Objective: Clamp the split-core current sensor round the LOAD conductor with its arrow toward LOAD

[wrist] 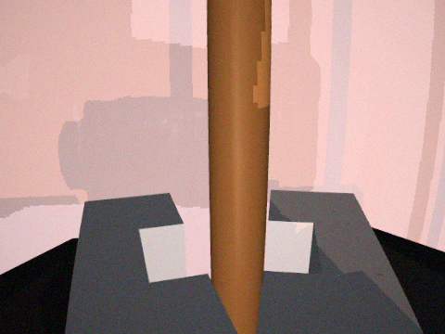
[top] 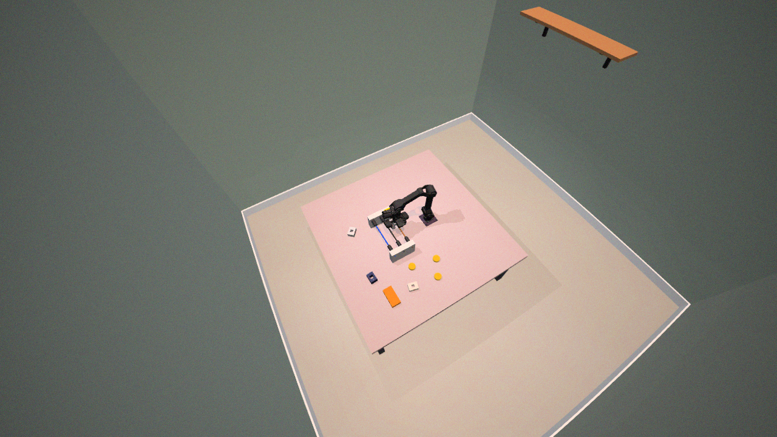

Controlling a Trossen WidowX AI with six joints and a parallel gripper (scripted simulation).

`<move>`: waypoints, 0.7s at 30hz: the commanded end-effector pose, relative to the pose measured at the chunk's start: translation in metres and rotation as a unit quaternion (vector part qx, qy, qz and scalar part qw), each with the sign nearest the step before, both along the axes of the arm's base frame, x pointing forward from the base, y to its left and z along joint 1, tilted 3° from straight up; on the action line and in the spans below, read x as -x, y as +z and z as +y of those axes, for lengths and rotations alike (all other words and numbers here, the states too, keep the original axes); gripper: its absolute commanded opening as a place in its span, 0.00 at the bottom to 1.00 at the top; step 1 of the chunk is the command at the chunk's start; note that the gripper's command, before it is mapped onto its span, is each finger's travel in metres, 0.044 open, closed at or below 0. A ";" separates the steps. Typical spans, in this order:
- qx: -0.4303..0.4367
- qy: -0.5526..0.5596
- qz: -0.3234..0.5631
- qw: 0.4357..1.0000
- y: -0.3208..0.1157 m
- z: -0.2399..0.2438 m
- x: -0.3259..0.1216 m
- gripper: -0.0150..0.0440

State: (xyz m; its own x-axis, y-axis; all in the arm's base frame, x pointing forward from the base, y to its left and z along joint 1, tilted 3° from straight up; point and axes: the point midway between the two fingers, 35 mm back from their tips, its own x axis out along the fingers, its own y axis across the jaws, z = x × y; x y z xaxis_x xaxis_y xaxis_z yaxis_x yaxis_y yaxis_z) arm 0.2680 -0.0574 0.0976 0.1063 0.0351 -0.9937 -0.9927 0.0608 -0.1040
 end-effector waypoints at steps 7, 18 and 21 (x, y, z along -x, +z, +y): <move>0.000 0.000 0.000 1.000 0.001 0.000 0.000 0.25; 0.000 0.000 -0.001 1.000 0.000 0.000 0.000 0.25; 0.001 -0.001 -0.012 1.000 0.002 0.000 0.000 0.25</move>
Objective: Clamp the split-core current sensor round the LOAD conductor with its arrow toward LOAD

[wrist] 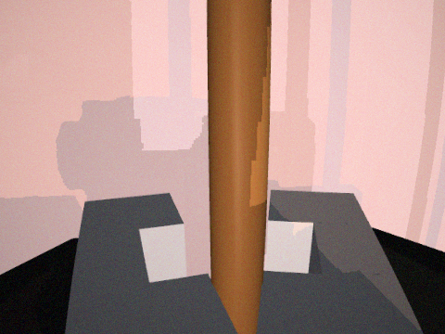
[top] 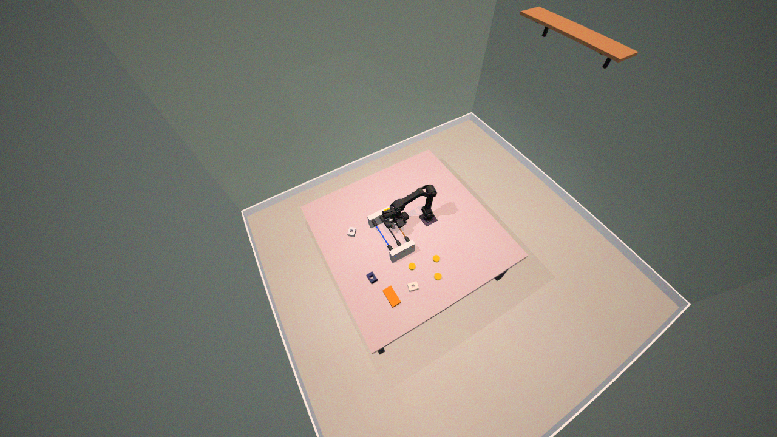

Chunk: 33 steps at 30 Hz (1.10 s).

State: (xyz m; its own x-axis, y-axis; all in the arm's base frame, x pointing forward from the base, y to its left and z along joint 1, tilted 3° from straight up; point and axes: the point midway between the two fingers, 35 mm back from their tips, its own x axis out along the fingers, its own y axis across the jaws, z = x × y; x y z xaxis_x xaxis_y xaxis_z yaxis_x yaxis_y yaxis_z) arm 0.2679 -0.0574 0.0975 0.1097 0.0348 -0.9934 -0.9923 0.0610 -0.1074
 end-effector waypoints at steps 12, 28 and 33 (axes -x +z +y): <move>0.008 -0.007 -0.095 0.995 0.017 -0.001 0.000 0.25; 0.008 -0.007 -0.083 0.997 0.014 -0.001 0.001 0.39; 0.008 -0.007 -0.083 0.997 0.014 -0.001 0.001 0.61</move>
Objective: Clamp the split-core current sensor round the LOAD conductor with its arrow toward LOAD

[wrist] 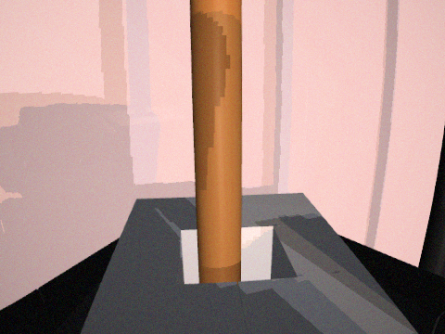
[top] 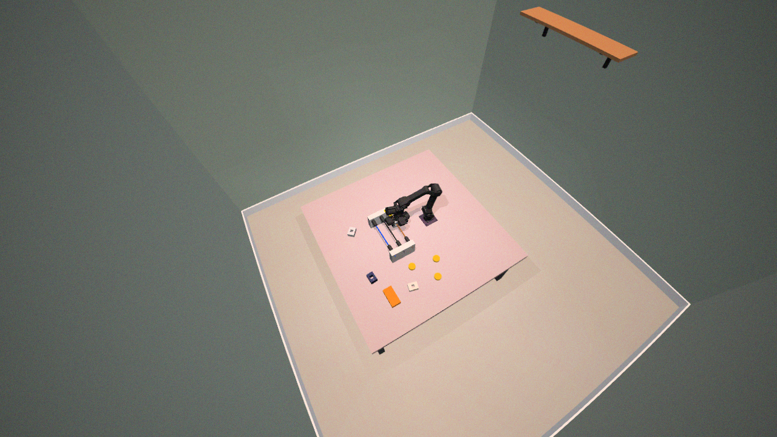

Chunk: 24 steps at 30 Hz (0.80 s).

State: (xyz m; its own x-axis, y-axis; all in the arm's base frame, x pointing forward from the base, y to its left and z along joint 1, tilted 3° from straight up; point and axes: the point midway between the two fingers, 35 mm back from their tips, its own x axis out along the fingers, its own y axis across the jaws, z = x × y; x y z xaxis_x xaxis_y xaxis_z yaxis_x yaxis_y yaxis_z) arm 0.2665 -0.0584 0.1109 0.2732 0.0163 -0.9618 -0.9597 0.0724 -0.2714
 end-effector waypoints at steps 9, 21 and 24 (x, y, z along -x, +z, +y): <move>0.000 0.000 0.005 1.000 0.001 0.000 0.000 1.00; 0.000 0.000 0.001 1.000 0.000 0.000 0.000 0.74; 0.000 0.000 0.001 1.000 0.000 0.000 0.000 0.70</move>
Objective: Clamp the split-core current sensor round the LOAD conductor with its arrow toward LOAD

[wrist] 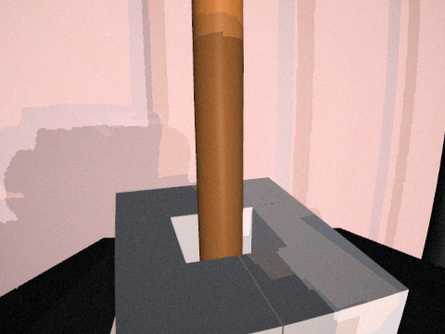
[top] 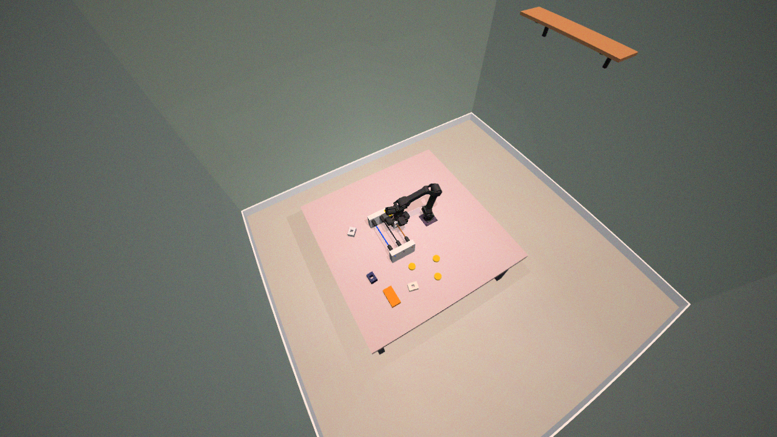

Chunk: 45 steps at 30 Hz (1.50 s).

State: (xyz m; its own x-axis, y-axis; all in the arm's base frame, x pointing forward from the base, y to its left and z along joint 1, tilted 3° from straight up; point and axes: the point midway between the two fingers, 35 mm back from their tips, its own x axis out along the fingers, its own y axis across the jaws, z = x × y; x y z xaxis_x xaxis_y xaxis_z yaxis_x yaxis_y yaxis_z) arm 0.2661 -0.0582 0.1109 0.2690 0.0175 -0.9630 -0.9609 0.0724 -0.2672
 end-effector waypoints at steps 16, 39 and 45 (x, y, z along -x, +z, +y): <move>0.000 -0.001 -0.001 1.000 0.001 0.000 0.000 0.26; -0.002 0.000 0.028 1.000 -0.001 0.000 0.003 0.25; -0.003 0.001 0.026 1.000 0.000 0.001 0.003 0.39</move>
